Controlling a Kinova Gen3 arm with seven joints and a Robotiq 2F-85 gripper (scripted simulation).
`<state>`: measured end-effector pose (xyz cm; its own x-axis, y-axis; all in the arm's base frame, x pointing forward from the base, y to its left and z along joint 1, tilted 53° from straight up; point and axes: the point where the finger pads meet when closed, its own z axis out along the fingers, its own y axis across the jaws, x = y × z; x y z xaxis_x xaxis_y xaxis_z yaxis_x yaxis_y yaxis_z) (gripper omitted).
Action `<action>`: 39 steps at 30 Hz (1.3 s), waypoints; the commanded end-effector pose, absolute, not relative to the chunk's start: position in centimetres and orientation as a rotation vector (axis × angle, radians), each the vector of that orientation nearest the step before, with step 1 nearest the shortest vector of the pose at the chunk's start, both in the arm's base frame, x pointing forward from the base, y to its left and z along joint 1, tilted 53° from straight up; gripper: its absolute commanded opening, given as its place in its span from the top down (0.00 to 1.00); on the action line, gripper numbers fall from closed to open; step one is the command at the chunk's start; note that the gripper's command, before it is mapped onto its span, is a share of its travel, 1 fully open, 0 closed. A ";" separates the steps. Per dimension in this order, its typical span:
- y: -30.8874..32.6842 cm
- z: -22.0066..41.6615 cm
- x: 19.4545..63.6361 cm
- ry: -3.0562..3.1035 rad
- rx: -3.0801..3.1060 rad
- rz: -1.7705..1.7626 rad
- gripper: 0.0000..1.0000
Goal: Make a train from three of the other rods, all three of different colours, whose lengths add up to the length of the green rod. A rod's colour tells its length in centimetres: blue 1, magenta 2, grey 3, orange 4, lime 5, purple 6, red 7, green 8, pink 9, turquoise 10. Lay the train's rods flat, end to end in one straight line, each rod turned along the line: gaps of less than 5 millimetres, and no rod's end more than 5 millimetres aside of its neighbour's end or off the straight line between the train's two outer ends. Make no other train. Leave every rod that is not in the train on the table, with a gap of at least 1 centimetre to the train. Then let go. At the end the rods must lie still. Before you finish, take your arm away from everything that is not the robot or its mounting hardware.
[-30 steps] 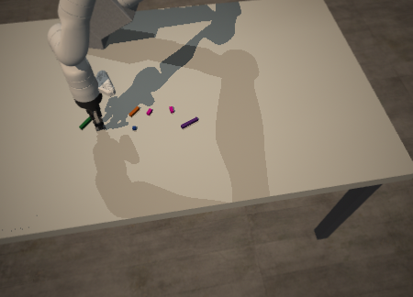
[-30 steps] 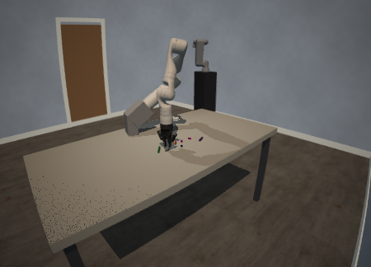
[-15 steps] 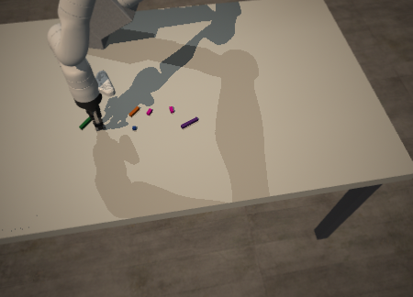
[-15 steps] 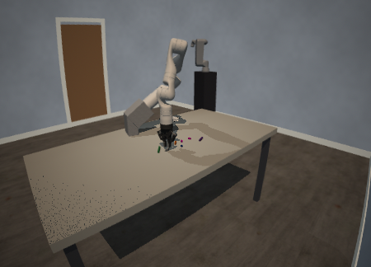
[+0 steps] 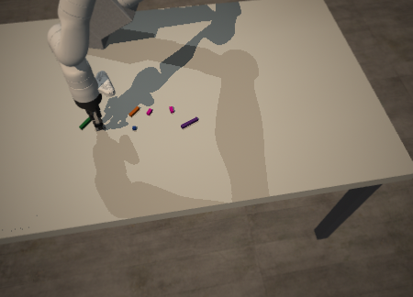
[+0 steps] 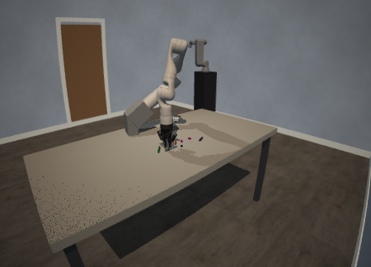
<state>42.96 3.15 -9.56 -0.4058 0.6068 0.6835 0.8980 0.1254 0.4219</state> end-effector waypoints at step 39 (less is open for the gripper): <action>3.6 -10.1 43.3 -2.065 -1.468 -1.172 0.76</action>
<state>42.98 3.39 -9.81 -0.4053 0.6072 0.6834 0.8983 0.1260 0.4209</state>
